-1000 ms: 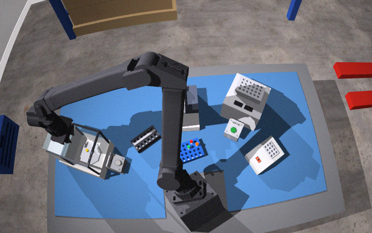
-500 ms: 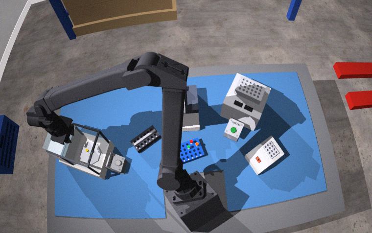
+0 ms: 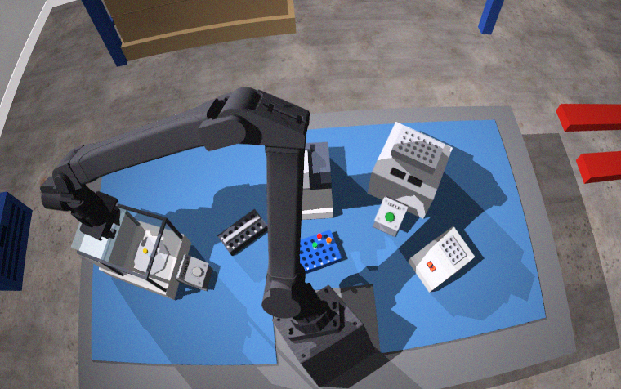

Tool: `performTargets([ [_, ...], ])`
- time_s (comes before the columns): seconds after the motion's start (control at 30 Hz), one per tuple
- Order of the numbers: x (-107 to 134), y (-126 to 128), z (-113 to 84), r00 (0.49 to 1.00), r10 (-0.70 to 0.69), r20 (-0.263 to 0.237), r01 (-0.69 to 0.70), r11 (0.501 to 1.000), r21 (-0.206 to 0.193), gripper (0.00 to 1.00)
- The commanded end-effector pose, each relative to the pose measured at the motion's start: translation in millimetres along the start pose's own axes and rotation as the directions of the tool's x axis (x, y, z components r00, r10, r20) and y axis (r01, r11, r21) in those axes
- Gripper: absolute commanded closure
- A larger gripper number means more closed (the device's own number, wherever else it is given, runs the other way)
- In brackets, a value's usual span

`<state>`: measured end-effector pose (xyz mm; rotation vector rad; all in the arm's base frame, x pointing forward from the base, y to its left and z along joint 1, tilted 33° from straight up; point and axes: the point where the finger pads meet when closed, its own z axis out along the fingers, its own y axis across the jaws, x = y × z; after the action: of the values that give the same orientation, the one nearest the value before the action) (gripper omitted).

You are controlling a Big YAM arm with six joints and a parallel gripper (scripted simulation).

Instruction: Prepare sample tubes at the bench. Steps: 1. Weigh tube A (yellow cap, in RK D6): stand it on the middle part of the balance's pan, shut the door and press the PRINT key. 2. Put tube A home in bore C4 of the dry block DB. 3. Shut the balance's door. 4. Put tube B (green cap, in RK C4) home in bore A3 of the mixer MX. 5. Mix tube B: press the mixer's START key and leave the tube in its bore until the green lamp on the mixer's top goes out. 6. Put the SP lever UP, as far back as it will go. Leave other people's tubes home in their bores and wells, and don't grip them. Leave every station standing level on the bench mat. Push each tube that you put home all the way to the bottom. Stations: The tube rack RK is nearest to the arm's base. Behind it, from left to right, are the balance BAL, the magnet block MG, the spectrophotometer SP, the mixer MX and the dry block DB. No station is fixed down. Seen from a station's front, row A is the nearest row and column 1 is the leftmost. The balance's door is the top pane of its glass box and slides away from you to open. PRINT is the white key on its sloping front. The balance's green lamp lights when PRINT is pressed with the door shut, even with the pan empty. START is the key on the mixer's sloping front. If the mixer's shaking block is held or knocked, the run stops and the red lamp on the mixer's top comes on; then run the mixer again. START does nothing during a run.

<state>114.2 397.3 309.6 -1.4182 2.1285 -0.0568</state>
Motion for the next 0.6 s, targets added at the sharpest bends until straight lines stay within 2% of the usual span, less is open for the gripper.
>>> performTargets([
  [0.0,-21.0,-7.8,-8.1,0.991,0.135,0.013,-0.135,0.991,0.002,0.7],
  [0.07,-20.6,-6.0,-8.4,0.98,0.196,0.014,-0.196,0.981,0.0,0.7],
  [0.1,-8.2,-0.7,1.5,0.978,0.209,-0.012,-0.209,0.978,0.009,0.7],
  [0.17,-6.7,-2.5,-3.2,0.961,0.277,-0.002,-0.277,0.961,0.005,0.7],
  [0.2,-7.7,-2.8,-4.4,0.951,0.31,0.002,-0.31,0.951,0.004,0.7],
  [0.23,-28.1,-7.7,-7.8,0.933,0.36,0.015,-0.36,0.933,0.0,0.7],
  [0.4,-25.8,-2.6,-7.8,0.867,0.499,0.012,-0.499,0.867,-0.002,0.7],
  [0.5,-21.0,-1.4,-3.5,0.864,0.504,0.003,-0.504,0.864,0.006,0.7],
  [0.53,-35.1,-7.7,-7.6,0.836,0.548,0.014,-0.548,0.836,0.0,0.7],
  [0.57,-35.1,-7.8,-7.6,0.817,0.576,0.014,-0.576,0.818,0.0,0.7],
])
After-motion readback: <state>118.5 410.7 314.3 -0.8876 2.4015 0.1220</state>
